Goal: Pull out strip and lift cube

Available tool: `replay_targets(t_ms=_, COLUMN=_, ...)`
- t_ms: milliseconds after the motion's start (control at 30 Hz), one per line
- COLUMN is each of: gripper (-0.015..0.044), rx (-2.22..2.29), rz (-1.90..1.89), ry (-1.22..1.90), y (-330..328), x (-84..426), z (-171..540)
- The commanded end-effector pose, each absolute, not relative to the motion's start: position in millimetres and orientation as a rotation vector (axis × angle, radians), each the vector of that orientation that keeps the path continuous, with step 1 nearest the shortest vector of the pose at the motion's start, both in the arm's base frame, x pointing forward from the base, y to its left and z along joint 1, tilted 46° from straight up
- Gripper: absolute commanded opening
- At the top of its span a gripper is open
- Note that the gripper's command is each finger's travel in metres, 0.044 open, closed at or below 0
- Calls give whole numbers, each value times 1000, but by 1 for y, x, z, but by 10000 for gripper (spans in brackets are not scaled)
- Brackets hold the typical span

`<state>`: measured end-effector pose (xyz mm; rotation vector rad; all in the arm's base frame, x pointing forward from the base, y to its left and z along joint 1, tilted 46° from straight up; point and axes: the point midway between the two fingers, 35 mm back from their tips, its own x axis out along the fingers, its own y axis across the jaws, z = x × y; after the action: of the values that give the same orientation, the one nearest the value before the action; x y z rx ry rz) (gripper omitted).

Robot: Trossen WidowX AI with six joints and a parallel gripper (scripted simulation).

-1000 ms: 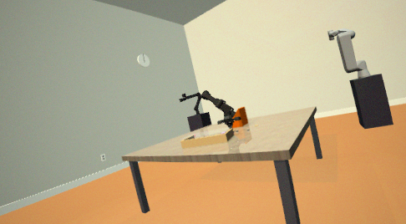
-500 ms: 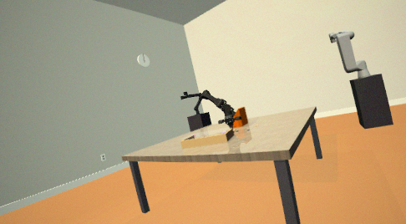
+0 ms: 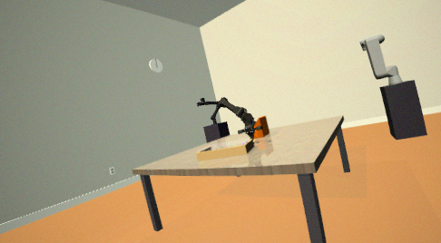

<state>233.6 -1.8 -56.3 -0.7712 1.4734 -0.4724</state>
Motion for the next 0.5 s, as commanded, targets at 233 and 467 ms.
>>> replay_targets(t_ms=233, gripper=0, rx=-775, rz=-480, ry=1509, y=-10, x=209, z=-58)
replay_targets(t_ms=467, gripper=0, rx=-775, rz=-480, ry=1509, y=-11, x=205, z=-58)
